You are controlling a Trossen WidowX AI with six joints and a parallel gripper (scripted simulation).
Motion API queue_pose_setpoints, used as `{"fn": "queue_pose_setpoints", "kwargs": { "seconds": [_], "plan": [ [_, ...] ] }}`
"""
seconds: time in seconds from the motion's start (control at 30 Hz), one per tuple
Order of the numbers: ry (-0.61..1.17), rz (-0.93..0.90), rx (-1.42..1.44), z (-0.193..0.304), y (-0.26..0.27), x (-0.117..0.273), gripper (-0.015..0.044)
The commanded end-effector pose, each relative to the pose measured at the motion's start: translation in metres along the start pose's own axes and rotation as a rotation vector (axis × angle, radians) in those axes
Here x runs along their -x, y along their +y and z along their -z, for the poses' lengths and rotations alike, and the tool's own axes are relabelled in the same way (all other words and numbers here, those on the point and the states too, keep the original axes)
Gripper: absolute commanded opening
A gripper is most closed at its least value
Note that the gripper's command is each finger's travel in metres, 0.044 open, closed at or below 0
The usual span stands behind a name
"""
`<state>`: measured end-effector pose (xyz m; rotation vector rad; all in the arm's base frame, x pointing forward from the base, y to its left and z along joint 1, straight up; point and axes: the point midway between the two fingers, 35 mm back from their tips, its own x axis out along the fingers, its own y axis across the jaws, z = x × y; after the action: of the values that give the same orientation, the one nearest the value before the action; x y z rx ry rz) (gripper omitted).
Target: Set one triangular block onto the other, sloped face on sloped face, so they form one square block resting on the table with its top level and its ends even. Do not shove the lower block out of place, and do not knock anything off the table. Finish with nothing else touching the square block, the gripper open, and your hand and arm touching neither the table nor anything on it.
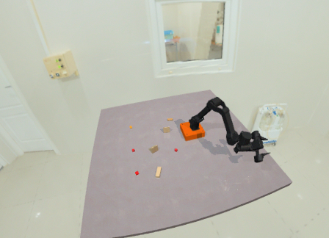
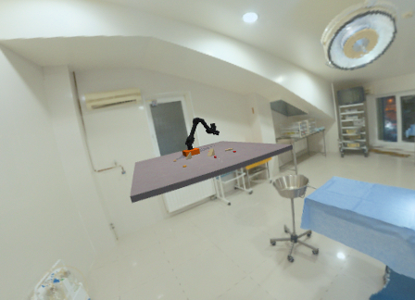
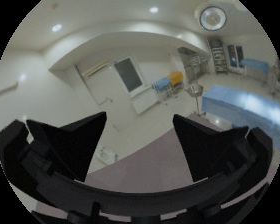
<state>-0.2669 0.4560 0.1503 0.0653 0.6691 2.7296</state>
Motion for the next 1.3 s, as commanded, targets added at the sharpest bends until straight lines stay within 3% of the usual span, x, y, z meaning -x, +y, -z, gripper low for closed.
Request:
{"fn": "queue_pose_setpoints", "kwargs": {
  "seconds": [0.0,0.13,0.27,0.7,1.0,1.27],
  "plan": [
    [-0.001,0.005,0.0,0.0,-0.001,0.001,0.0426],
    [-0.009,0.12,0.009,-0.008,-0.03,0.02,0.044],
    [-0.001,0.346,0.025,-0.018,-0.082,0.066,0.044],
    [0.258,1.004,0.072,-0.01,-0.189,0.272,0.044],
    [0.59,1.299,-0.022,0.025,-0.183,0.427,0.044],
    [1.011,1.367,-0.166,0.069,-0.126,0.547,0.044]
  ]
}}
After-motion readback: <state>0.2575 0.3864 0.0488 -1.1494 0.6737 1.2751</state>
